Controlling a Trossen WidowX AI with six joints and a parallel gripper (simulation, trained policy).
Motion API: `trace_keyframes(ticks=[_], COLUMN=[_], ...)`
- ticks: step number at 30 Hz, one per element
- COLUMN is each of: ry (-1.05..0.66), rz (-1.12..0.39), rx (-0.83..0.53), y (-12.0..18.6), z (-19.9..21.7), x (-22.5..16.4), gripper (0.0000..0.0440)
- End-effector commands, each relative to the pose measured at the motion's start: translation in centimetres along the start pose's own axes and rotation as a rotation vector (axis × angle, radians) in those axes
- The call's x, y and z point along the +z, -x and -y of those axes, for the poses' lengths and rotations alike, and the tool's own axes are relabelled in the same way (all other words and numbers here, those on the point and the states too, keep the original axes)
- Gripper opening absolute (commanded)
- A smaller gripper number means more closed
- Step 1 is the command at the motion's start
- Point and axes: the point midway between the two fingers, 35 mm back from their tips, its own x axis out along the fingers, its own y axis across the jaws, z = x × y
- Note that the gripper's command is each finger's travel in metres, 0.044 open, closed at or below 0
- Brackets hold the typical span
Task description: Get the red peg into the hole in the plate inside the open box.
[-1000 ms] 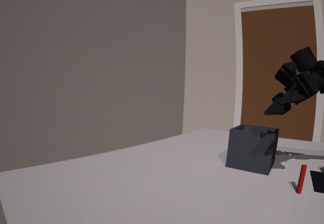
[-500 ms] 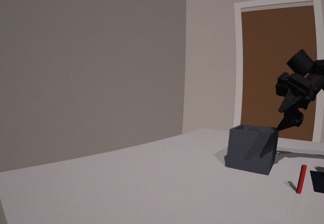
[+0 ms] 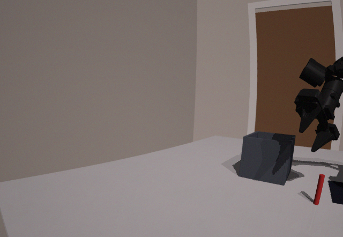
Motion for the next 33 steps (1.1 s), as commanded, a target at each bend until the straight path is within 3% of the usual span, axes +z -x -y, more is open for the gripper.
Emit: trace_keyframes(ticks=[1,13,33], ry=[-0.114,-0.383,-0.613], rz=[-0.041,-0.132,-0.109], rx=[-0.057,-0.267,-0.528], y=[-0.1,-1.4,-4.0], z=[0.5,1.9,3.9], x=[-0.6,-2.7,-4.5], gripper=[0.0439,0.044,0.044])
